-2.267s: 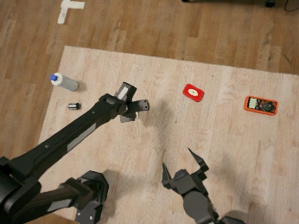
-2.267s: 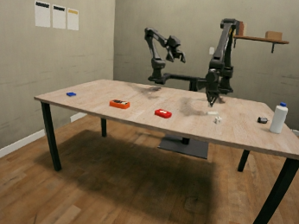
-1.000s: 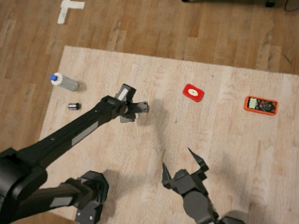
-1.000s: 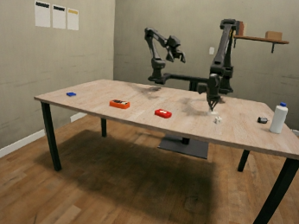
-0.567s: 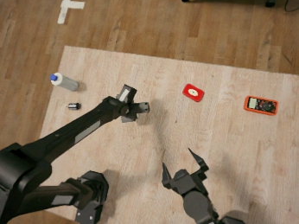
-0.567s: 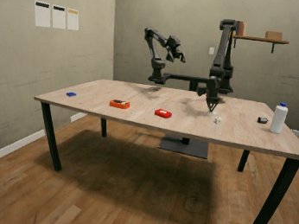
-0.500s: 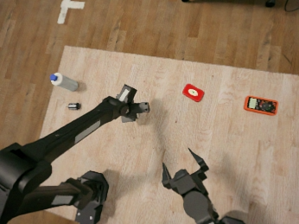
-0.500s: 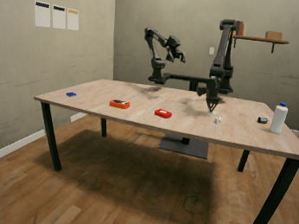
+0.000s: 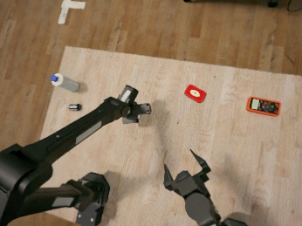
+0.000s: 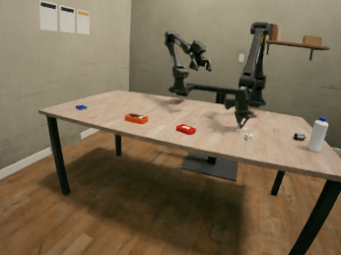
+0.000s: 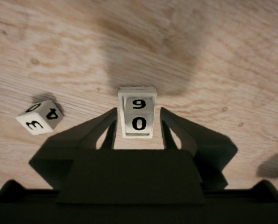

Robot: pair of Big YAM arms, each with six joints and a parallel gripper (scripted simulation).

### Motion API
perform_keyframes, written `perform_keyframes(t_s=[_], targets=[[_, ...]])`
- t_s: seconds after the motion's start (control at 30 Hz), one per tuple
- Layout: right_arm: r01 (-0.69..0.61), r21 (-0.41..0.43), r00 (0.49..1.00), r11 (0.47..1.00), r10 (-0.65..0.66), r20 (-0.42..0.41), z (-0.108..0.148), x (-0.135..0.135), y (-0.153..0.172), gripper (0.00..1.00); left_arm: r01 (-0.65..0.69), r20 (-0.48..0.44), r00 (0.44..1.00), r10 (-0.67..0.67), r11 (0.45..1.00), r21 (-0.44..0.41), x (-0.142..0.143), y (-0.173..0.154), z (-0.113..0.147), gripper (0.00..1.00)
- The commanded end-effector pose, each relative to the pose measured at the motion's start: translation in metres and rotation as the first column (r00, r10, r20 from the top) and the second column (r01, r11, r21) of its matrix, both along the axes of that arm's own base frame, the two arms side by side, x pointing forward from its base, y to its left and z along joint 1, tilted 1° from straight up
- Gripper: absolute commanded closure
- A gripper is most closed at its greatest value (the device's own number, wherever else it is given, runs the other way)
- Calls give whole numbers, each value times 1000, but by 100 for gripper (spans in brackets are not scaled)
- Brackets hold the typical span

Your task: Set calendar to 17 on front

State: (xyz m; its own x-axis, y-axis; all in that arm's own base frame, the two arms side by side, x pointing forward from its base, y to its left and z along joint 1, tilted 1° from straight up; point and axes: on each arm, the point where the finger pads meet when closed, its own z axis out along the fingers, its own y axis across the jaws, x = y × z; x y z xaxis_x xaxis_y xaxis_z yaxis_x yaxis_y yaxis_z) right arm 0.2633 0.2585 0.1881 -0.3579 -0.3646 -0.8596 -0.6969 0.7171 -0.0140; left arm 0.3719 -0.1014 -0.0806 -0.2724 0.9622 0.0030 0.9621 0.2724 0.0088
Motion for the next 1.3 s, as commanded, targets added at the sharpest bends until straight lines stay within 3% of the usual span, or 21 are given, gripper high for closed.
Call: perform_keyframes(t_s=[0.0,0.67,0.7,0.8,0.87,1.07,1.17,1.27], targets=[[5,7,1000,1000,-6,6,6,4,2,0,12,17,1000,-12,1000,-7,8,-9,5,47],[5,7,1000,1000,-6,6,6,4,2,0,-3,82,997,5,1000,-26,17,-14,49,47],[5,7,1000,1000,-6,6,6,4,2,0,-7,67,998,9,1000,-22,19,-11,44,36],[5,7,1000,1000,-6,6,6,4,2,0,3,50,999,-2,1000,-16,22,-9,40,36],[5,7,1000,1000,-6,6,6,4,2,0,4,86,996,-2,1000,-25,32,-9,67,36],[5,7,1000,1000,-6,6,6,4,2,0,12,86,996,-10,1000,-25,27,-10,115,36],[5,7,1000,1000,-6,6,6,4,2,0,3,19,1000,-3,1000,-7,8,0,87,36],[5,7,1000,1000,-6,6,6,4,2,0,3,4,1000,-3,1000,-2,3,3,80,36]])
